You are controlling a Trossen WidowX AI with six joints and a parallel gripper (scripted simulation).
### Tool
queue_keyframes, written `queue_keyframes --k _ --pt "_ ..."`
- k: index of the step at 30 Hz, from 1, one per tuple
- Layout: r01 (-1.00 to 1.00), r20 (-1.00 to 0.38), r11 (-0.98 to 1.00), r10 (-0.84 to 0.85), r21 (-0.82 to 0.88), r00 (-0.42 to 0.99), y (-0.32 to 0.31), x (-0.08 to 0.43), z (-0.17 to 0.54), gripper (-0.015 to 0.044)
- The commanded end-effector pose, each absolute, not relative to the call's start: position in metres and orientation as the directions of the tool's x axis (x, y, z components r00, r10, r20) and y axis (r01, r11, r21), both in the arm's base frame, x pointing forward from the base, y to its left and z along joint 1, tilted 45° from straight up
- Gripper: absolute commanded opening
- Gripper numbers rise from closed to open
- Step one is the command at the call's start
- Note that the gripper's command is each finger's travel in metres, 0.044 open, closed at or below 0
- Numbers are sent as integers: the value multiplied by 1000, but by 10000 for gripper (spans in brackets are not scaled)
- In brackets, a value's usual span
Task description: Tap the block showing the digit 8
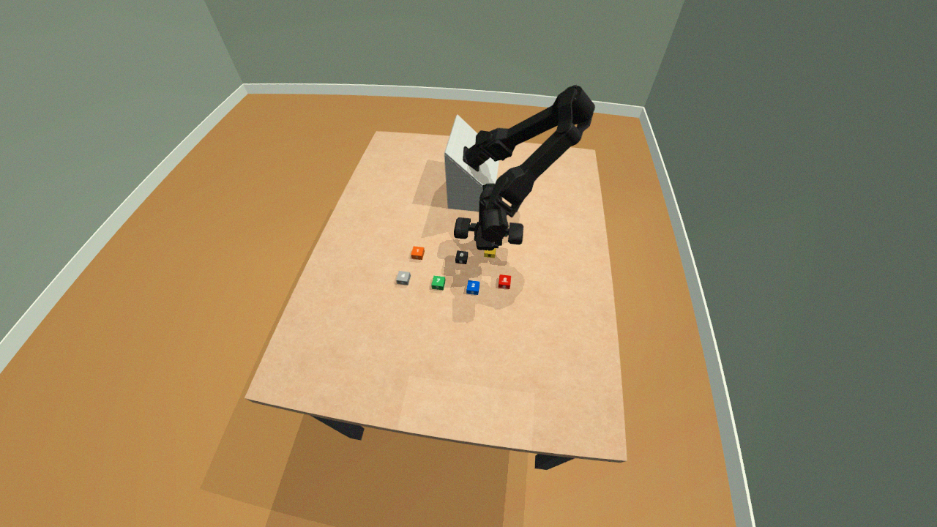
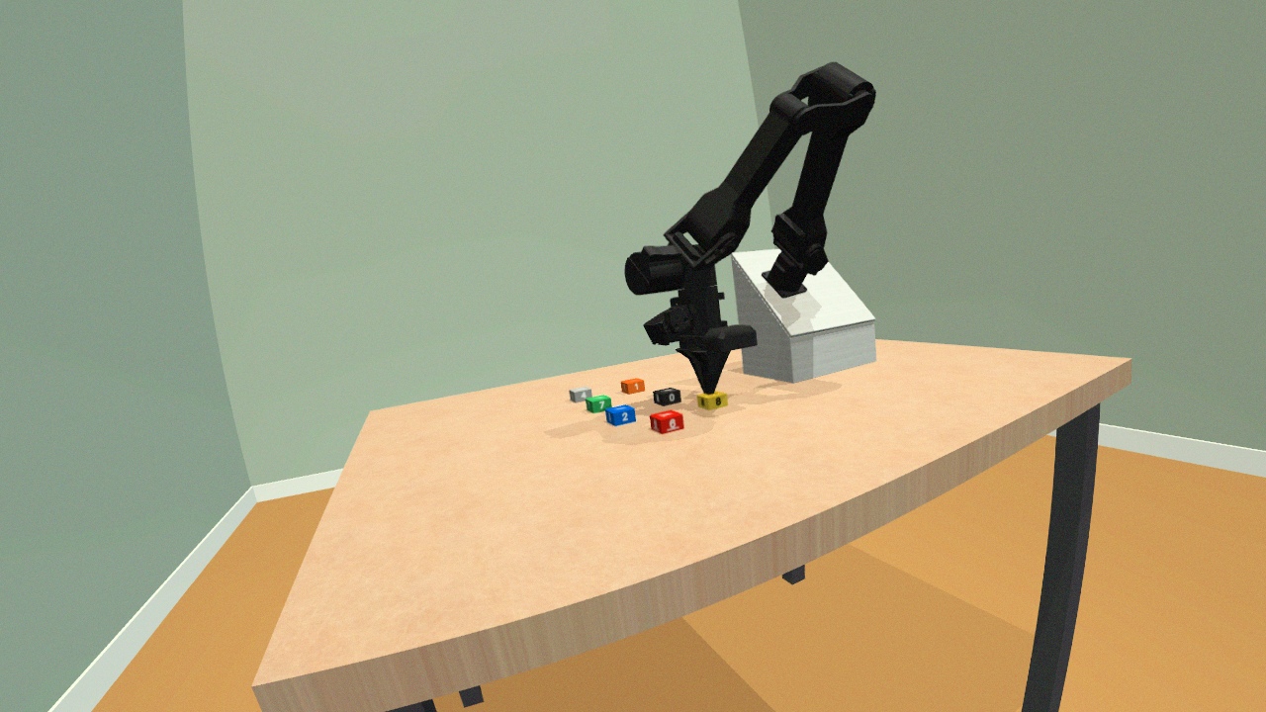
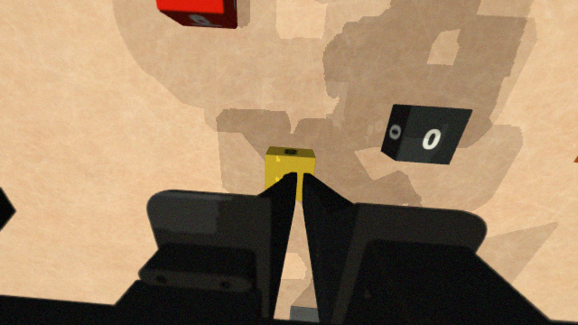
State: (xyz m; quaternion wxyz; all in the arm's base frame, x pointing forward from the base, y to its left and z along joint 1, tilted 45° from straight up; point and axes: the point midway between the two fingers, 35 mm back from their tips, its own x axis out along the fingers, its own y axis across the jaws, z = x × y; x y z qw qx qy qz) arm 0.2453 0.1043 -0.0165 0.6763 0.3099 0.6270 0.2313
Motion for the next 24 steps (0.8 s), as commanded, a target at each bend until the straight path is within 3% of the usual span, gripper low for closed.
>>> queue_keyframes --k 1,8,18,22,24 --pt "81 -706 702 700 708 104 106 244 -19 20" --pt "80 -708 703 699 707 104 84 242 2 20" --pt "78 -706 702 700 708 106 109 258 141 283" --pt "78 -706 702 700 708 106 110 258 146 387" --pt "78 -706 702 700 708 106 110 258 146 400"
